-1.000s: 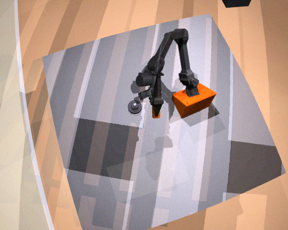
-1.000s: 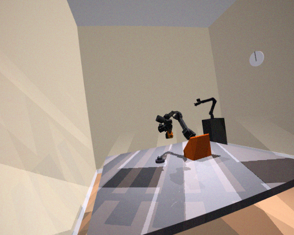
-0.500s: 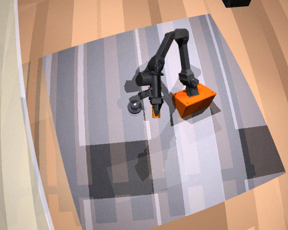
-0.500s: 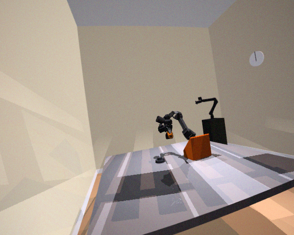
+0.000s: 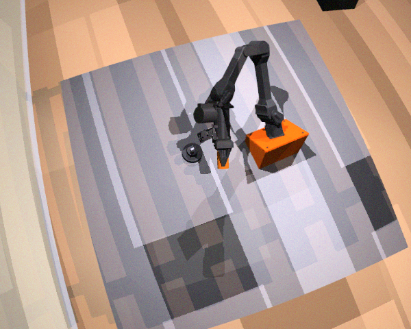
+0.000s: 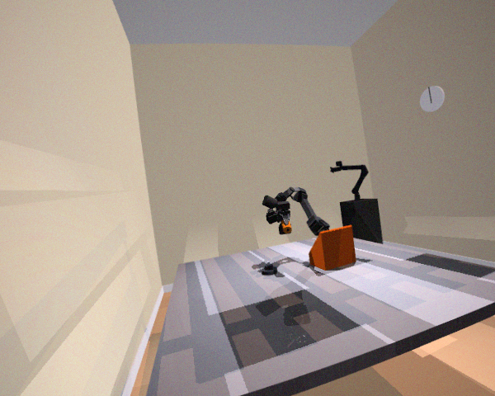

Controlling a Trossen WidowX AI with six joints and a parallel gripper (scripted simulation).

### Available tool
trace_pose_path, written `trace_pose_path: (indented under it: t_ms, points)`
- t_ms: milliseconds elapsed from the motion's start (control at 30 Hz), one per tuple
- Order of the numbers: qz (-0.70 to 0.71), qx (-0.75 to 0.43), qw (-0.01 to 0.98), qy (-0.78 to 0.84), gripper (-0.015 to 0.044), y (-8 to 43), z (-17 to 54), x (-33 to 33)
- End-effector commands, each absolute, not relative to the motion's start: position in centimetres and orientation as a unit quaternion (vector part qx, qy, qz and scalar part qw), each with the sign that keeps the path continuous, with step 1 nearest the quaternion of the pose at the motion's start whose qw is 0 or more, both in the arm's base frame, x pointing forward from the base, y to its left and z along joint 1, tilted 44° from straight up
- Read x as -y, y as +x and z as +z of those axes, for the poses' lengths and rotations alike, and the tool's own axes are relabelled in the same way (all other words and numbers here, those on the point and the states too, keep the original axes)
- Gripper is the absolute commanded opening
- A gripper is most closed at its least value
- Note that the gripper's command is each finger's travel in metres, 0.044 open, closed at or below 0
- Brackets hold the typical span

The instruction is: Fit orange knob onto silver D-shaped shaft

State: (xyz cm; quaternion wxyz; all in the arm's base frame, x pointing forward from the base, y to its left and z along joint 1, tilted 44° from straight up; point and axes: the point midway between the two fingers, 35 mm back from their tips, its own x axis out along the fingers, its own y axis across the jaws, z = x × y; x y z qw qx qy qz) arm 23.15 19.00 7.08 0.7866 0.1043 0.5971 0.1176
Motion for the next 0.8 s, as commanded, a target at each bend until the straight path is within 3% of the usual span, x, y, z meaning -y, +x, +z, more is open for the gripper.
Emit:
trace_pose_path:
  t_ms: [0,300,767]
  points:
    - [0.117,-0.597,0.787,0.105,0.0000,23.2,7.1,-19.0]
    - [0.107,-0.598,0.789,0.096,0.0000,23.3,6.5,-18.7]
    - [-0.035,-0.606,0.795,-0.012,0.0000,24.0,3.8,-17.5]
